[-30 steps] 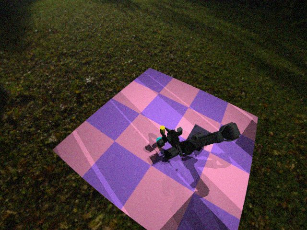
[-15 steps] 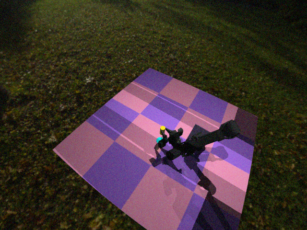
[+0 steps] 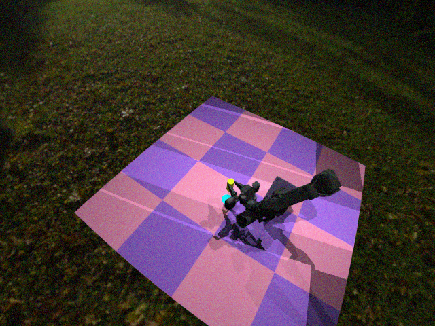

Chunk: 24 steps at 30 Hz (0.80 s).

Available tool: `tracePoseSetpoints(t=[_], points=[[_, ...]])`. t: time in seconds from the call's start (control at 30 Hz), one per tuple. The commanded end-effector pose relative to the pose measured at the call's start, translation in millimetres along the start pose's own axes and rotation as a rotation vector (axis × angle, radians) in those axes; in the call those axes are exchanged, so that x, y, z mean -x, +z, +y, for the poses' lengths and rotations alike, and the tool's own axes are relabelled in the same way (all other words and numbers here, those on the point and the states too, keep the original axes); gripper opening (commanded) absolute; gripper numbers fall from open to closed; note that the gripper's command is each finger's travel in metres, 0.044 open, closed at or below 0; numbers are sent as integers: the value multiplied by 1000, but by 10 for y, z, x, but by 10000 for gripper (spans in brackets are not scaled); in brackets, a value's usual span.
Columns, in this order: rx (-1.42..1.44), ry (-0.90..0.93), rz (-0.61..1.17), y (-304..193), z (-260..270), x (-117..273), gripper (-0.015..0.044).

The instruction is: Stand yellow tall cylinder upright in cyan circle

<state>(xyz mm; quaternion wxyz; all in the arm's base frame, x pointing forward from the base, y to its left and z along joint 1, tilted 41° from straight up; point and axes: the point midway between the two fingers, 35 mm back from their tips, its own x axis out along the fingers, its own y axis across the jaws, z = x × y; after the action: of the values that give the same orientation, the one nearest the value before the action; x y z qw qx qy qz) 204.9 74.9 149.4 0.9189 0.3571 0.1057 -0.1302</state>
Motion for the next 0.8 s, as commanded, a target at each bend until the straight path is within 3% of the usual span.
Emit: tracePoseSetpoints(t=[0.0, 0.77], points=[[-8, 1, -5, 5, 2, 1, 105], [-11, -11, 3, -449, 53, -66, 105]])
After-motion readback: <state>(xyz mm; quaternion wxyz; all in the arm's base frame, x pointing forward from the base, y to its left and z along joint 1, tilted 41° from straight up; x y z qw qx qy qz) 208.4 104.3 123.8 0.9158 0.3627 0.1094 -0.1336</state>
